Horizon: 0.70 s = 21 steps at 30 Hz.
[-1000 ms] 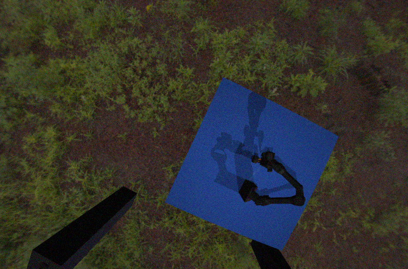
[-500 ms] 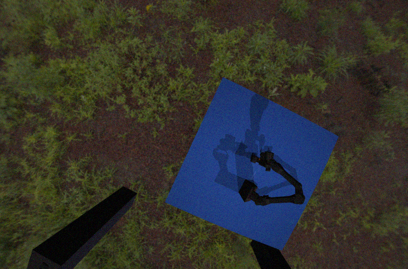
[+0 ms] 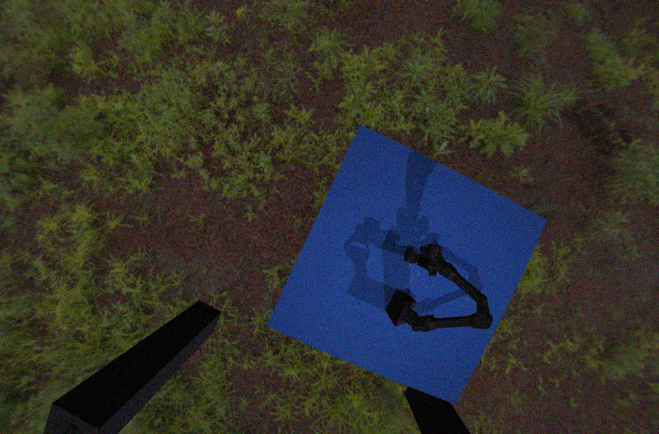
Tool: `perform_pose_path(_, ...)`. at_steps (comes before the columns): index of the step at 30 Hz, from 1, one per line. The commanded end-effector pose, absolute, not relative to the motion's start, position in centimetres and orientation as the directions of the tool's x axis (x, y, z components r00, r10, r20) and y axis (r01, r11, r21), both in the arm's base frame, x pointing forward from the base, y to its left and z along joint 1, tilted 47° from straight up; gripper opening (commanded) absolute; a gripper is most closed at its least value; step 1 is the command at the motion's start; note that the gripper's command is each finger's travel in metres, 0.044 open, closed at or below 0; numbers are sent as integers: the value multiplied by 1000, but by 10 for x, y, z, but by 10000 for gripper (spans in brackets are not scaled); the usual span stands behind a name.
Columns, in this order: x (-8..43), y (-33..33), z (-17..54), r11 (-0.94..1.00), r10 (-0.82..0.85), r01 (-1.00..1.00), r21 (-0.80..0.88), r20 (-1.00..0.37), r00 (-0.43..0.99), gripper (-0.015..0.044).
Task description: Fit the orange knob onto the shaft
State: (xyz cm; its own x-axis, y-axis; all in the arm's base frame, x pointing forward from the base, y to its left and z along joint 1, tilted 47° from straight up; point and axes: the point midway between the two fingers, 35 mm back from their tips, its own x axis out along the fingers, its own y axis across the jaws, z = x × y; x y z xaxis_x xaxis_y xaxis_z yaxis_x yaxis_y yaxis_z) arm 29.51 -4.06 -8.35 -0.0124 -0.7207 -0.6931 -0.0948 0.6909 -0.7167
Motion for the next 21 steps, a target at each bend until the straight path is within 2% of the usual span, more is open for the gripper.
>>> perform_pose_path(1,295,-41,-84,688,-724,-99,-719,-690,-11,105)
perform_pose_path(5,298,-35,-81,686,-726,-65,-725,-688,11,0)
perform_pose_path(21,312,29,-43,699,-712,-76,-711,-702,9,0)
